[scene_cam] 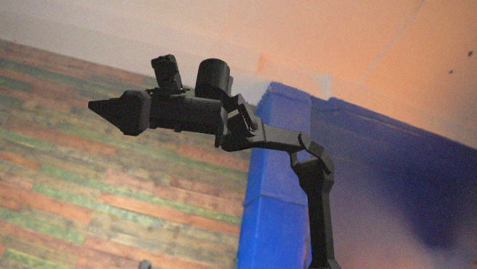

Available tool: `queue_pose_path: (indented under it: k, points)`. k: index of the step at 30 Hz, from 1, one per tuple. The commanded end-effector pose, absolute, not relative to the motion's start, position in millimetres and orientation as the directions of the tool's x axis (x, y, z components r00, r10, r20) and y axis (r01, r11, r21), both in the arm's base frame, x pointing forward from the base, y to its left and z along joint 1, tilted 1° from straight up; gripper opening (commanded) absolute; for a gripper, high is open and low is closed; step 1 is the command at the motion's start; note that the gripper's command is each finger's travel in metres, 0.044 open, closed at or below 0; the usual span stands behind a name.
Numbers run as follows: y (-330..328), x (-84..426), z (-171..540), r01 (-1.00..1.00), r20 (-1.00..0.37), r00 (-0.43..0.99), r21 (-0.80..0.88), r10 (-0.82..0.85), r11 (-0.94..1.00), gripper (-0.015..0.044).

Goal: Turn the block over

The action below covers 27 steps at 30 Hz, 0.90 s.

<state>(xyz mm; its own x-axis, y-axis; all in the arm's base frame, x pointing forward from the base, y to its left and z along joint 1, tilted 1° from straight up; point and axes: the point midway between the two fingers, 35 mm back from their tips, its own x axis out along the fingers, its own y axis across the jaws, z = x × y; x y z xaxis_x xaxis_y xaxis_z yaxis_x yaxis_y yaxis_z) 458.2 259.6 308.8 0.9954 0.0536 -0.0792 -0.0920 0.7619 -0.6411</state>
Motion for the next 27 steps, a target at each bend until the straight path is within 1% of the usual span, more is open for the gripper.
queue_pose_path:
  k: [1, 7, 11, 15, 18, 21, 23, 27]
  points:
    - [232.9, 475.0, 235.9, -0.303, -0.409, 0.910, -0.546, 0.068, 0.781, 0.0440]
    - [199.1, 464.6, 180.1, -0.396, -0.667, 0.744, -0.393, 0.040, 0.830, 0.0440]
    - [174.0, 445.6, 148.7, -0.401, -0.818, 0.574, -0.262, 0.018, 0.878, 0.0440]
    - [149.3, 418.7, 125.8, -0.342, -0.928, 0.372, -0.134, 0.004, 0.930, 0.0440]
    - [131.0, 395.8, 115.3, -0.259, -0.978, 0.207, -0.053, 0.002, 0.964, 0.0440]
    - [114.1, 371.3, 110.8, -0.148, -0.999, 0.036, 0.007, 0.012, 0.989, 0.0440]
    - [111.4, 366.9, 110.6, -0.126, -1.000, 0.006, 0.015, 0.016, 0.992, 0.0440]
    - [109.7, 368.4, 110.6, -0.126, -1.000, 0.006, 0.015, 0.016, 0.992, 0.0440]
